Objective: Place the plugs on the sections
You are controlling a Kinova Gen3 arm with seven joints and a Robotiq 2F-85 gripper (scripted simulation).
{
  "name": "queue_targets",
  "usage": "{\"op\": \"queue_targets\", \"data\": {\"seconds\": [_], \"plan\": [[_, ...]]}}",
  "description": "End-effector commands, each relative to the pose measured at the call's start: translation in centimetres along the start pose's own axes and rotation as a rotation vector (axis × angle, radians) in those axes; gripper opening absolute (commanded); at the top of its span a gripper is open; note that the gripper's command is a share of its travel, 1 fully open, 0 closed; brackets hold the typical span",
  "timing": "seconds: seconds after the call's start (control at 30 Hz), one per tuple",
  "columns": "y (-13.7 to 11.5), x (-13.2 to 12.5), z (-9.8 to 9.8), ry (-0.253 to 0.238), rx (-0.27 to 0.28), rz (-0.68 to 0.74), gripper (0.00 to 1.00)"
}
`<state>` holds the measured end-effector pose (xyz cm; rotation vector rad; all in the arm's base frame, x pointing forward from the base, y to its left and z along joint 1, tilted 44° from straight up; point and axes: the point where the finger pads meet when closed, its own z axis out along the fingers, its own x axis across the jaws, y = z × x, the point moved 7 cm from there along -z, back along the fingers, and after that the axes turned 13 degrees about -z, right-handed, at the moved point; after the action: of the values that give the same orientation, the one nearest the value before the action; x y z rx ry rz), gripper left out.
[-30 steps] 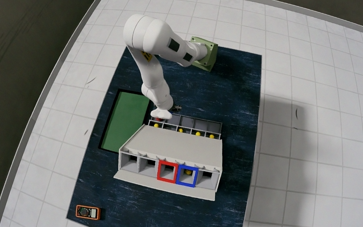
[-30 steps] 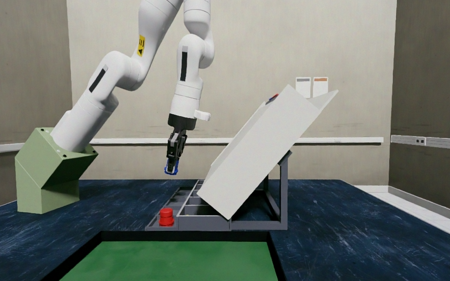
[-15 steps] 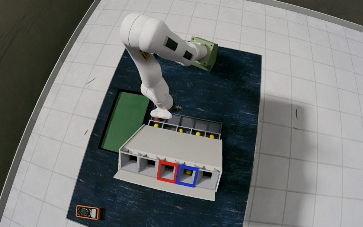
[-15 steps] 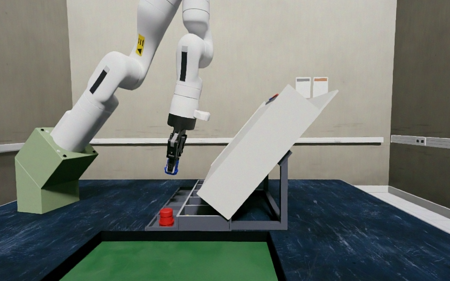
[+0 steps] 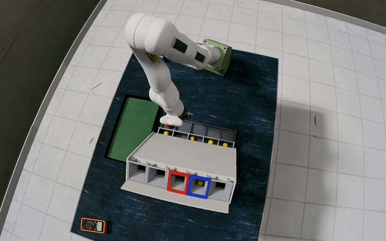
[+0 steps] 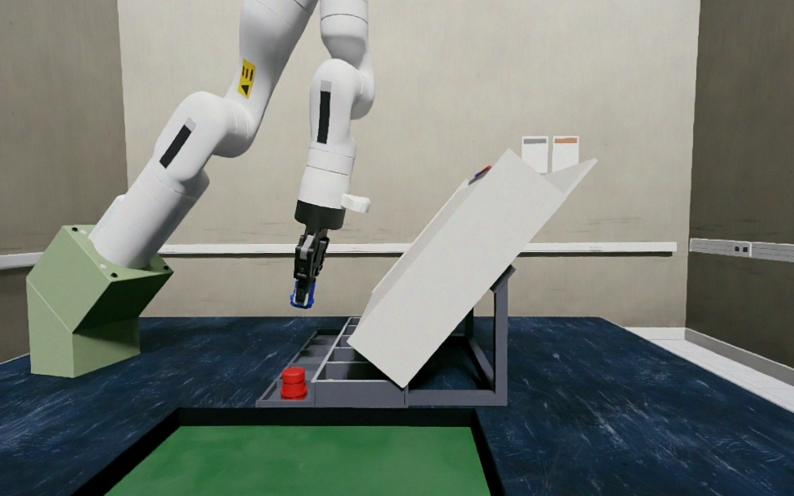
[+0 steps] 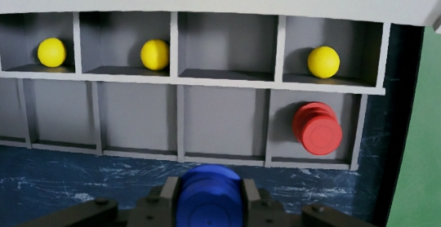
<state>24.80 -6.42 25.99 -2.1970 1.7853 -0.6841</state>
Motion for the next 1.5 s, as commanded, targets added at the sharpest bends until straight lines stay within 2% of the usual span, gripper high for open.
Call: {"op": "queue_targets", "data": {"seconds": [0.0, 0.07, 0.1, 0.63, 0.67, 1.2, 1.23, 1.47], "plan": [[1.5, -1.0, 0.2, 0.135, 0.206, 0.001, 0.00], [1.5, -1.0, 0.2, 0.135, 0.206, 0.001, 0.00], [1.0, -0.6, 2.7, 0.135, 0.204, 0.002, 0.00], [1.0, -0.6, 2.7, 0.135, 0.204, 0.002, 0.00], [0.5, -0.4, 5.0, 0.136, 0.204, 0.001, 0.00], [0.5, -0.4, 5.0, 0.136, 0.204, 0.001, 0.00], [0.0, 0.0, 7.4, 0.134, 0.205, 0.000, 0.00], [0.0, 0.0, 7.4, 0.134, 0.205, 0.000, 0.00]]}}
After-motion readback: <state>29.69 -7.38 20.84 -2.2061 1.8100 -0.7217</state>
